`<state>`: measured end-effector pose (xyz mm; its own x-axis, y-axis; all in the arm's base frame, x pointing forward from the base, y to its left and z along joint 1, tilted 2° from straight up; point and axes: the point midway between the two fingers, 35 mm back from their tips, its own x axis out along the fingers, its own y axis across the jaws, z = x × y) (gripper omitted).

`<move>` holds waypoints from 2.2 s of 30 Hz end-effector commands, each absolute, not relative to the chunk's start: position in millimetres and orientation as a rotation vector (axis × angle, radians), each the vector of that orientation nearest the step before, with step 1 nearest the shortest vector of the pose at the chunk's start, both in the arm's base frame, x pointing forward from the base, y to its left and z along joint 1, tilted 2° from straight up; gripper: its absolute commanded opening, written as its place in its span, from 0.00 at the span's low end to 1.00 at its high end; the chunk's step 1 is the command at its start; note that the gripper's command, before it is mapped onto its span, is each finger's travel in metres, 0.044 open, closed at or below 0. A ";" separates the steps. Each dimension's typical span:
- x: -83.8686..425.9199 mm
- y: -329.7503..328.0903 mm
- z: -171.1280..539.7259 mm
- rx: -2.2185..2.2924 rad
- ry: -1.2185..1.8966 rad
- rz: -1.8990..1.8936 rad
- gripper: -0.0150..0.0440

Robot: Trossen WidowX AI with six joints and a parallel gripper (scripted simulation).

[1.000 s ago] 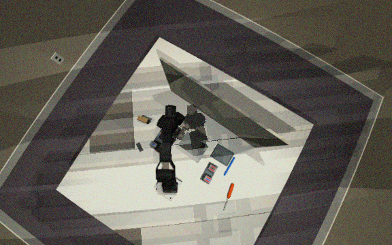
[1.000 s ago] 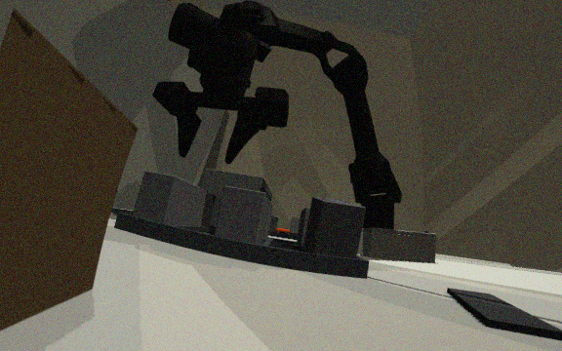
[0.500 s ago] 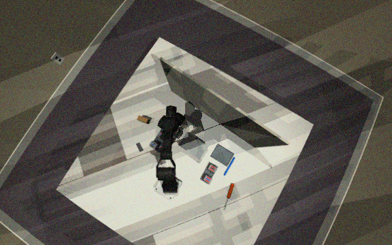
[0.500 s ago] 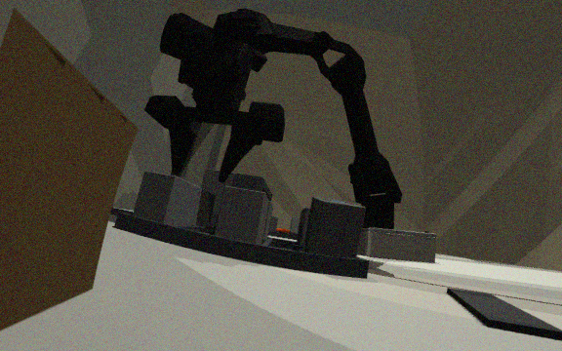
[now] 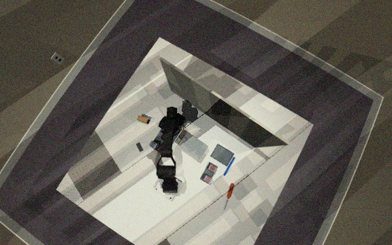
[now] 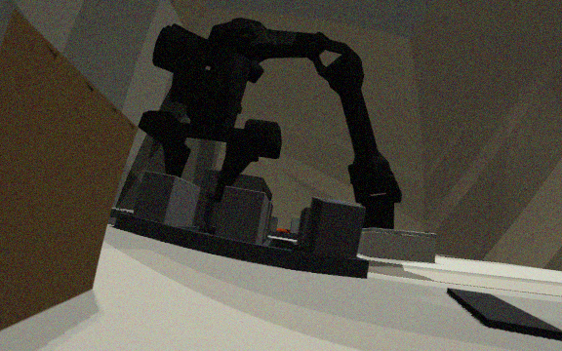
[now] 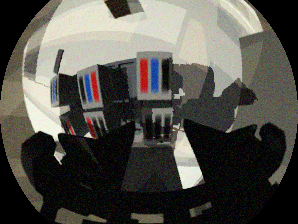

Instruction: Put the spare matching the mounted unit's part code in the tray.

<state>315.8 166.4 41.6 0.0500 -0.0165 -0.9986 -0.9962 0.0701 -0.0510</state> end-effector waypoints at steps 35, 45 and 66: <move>314.7 164.2 16.5 -1.191 1.217 1.114 0.32; 314.8 164.3 17.7 -1.191 1.217 1.114 0.25; 310.8 165.4 95.5 -1.195 1.216 1.116 0.25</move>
